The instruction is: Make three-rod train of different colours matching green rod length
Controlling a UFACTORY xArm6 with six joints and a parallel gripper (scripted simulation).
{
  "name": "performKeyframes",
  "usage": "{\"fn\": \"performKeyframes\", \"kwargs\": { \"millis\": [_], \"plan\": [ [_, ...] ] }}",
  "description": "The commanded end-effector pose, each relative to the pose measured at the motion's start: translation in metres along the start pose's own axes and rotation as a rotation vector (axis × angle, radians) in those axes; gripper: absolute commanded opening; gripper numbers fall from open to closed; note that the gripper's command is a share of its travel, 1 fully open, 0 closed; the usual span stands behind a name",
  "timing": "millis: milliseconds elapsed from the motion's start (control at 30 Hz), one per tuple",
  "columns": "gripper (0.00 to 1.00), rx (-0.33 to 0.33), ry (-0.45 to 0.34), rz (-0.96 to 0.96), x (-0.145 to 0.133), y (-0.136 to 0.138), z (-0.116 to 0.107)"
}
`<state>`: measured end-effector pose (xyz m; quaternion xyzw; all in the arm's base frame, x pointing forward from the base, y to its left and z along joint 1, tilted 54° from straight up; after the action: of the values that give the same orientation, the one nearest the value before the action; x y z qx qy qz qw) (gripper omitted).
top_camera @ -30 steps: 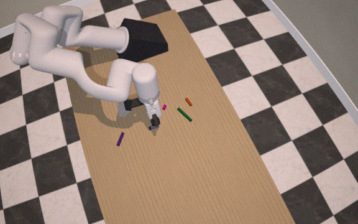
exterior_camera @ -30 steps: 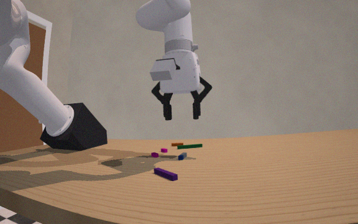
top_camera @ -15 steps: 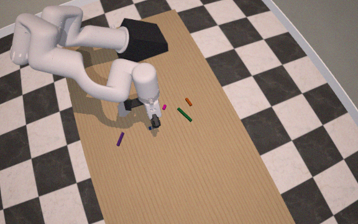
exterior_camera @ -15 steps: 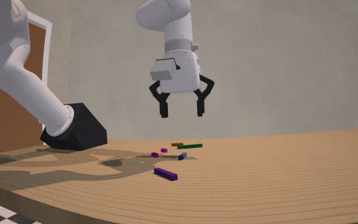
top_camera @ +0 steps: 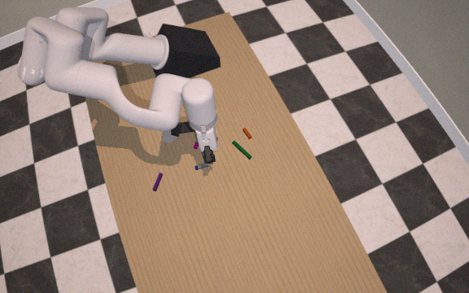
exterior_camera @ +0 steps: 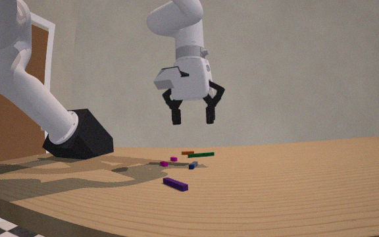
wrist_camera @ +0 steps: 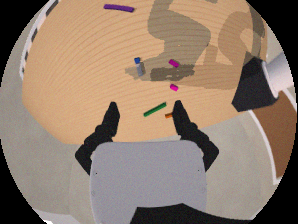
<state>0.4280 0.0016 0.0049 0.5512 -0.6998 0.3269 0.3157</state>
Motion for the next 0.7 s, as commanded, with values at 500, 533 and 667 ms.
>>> {"fn": "performKeyframes", "kwargs": {
  "millis": [500, 533, 667],
  "plan": [
    [1.0, 0.007, -0.002, 0.603, -0.076, 0.03, 0.008],
    [1.0, 0.007, -0.002, 0.633, -0.08, 0.032, 0.009],
    [1.0, 0.007, -0.002, 0.754, -0.094, 0.04, 0.011]
  ]
}}
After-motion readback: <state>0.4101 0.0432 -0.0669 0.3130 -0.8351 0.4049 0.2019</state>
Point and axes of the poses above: the point where the finger pads meet when closed, its own z axis out along the fingers, its own y axis across the jaws, x = y × z, the point moved 3 cm from there along -z, back along the fingers, and after that the axes turned 8 degrees about -z, right-handed, at the moved point
